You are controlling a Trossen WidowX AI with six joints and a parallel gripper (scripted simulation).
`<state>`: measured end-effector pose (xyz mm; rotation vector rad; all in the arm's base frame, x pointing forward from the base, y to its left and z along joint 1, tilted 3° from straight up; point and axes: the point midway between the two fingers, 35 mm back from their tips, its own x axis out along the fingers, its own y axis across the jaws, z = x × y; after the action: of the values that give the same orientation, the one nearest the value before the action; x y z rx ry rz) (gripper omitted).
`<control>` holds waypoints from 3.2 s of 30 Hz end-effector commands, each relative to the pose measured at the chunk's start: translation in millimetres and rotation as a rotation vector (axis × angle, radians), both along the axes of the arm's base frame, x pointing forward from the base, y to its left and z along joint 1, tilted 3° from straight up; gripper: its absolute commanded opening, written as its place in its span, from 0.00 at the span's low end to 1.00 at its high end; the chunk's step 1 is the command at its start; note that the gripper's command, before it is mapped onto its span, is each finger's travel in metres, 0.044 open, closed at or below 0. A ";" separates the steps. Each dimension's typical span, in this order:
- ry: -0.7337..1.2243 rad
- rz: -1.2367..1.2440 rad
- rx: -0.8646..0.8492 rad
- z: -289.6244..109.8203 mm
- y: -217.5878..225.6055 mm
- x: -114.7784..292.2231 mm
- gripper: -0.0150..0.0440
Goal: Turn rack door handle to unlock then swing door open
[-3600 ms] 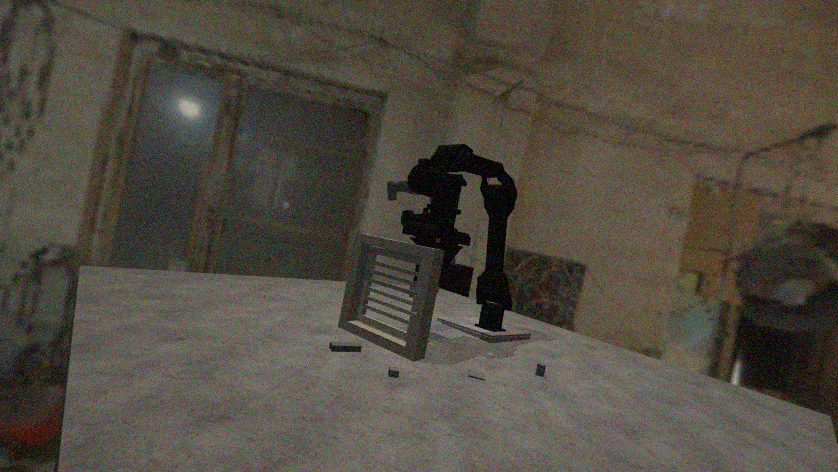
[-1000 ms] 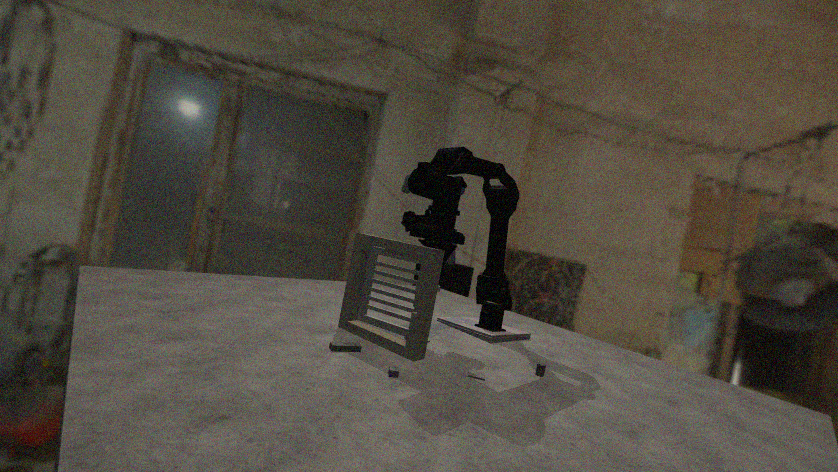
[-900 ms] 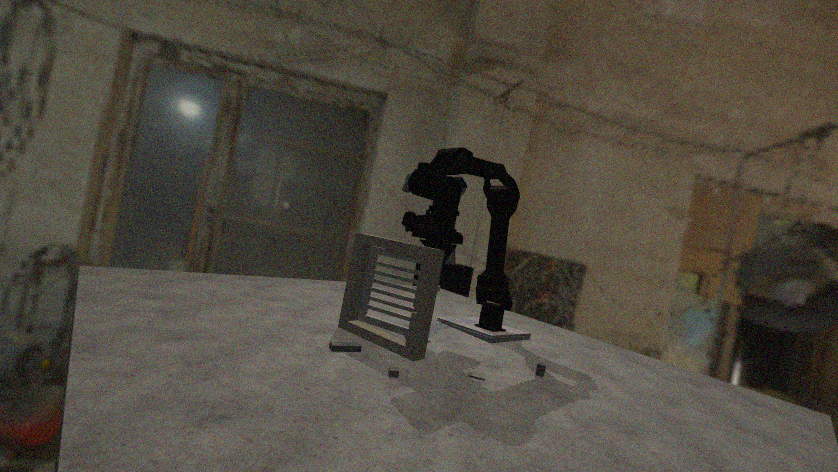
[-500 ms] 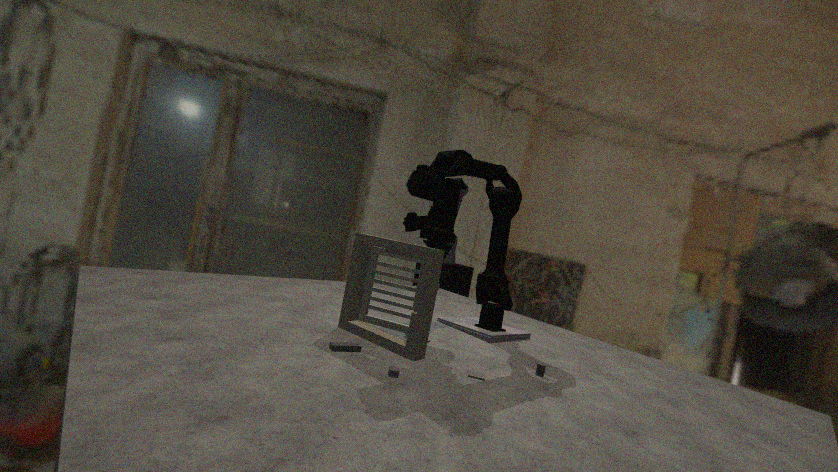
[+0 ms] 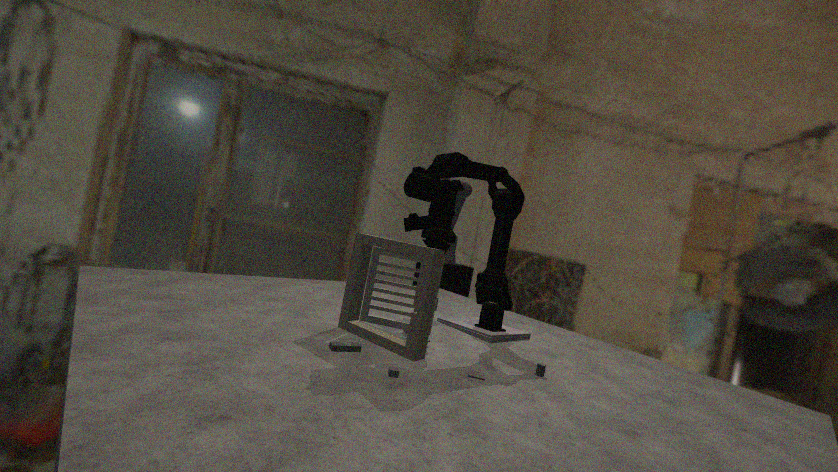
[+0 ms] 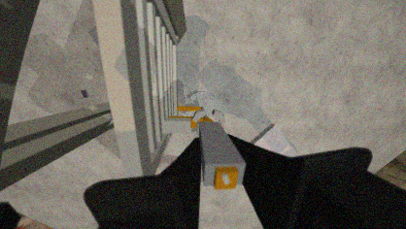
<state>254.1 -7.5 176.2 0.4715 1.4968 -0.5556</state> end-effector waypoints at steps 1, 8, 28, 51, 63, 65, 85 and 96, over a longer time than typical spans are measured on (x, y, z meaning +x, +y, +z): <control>-0.006 0.077 -0.001 0.4 -4.7 -1.1 0.29; 0.000 0.177 -0.002 1.1 -17.7 -6.0 0.29; 0.016 0.444 -0.005 3.2 -54.5 -12.4 0.29; 0.035 0.762 -0.008 6.2 -98.6 -7.4 0.29; 0.046 0.939 -0.010 8.0 -121.8 1.4 0.29; 0.048 0.972 -0.010 8.3 -126.0 3.5 0.29; 0.052 1.040 -0.011 8.9 -134.8 7.7 0.33; 0.052 1.040 -0.011 9.2 -134.7 7.7 0.75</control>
<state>261.2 -142.7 185.2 -0.3522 1.5601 0.2433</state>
